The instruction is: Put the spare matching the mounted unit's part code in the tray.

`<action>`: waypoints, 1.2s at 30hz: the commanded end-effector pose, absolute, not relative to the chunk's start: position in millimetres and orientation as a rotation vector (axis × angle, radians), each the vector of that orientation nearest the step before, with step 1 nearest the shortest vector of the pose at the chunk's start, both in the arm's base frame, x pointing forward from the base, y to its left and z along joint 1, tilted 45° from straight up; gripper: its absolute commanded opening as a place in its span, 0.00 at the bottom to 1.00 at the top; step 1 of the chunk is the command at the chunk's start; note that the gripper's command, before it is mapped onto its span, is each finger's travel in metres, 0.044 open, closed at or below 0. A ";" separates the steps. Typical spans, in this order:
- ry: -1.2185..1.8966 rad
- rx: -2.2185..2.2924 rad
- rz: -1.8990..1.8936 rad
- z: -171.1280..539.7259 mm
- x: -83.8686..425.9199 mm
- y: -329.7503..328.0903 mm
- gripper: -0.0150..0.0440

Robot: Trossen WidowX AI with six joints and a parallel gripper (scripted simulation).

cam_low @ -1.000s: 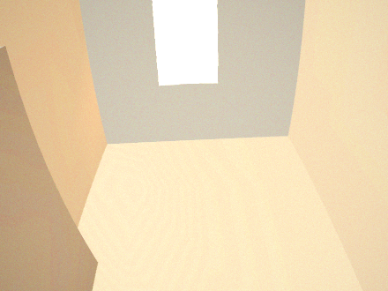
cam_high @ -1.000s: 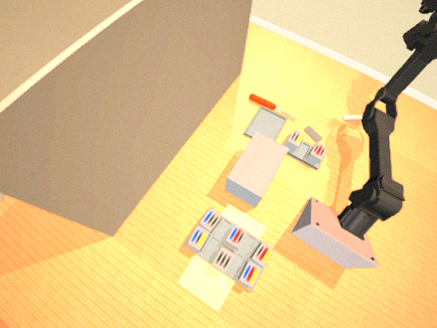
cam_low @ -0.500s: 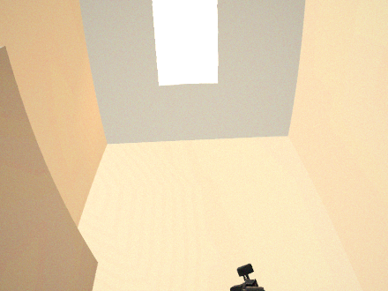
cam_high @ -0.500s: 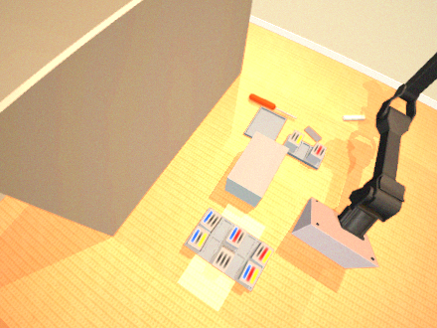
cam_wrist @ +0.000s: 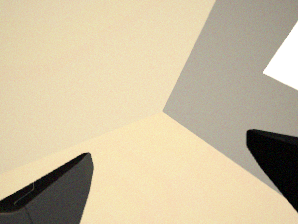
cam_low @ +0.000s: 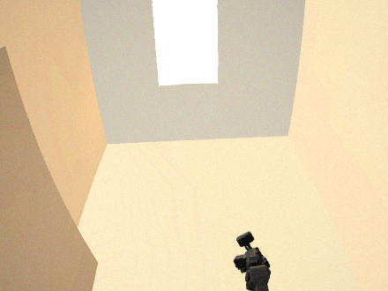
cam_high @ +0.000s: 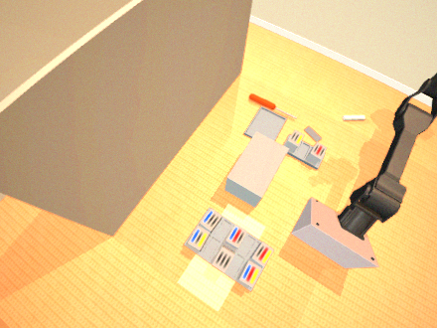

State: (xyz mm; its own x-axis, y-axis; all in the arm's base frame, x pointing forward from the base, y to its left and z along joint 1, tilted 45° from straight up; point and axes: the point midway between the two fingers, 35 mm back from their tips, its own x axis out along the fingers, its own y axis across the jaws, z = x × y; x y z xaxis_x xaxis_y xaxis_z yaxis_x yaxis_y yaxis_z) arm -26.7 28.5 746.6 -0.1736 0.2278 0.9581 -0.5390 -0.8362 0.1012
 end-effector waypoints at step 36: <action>0.196 0.977 0.958 550.4 241.9 321.9 1.00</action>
State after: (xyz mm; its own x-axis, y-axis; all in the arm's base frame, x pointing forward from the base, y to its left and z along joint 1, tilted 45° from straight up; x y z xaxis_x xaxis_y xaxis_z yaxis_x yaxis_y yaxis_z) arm 210.2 310.4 585.9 0.5162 0.7693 0.3765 -0.6497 0.0653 0.7574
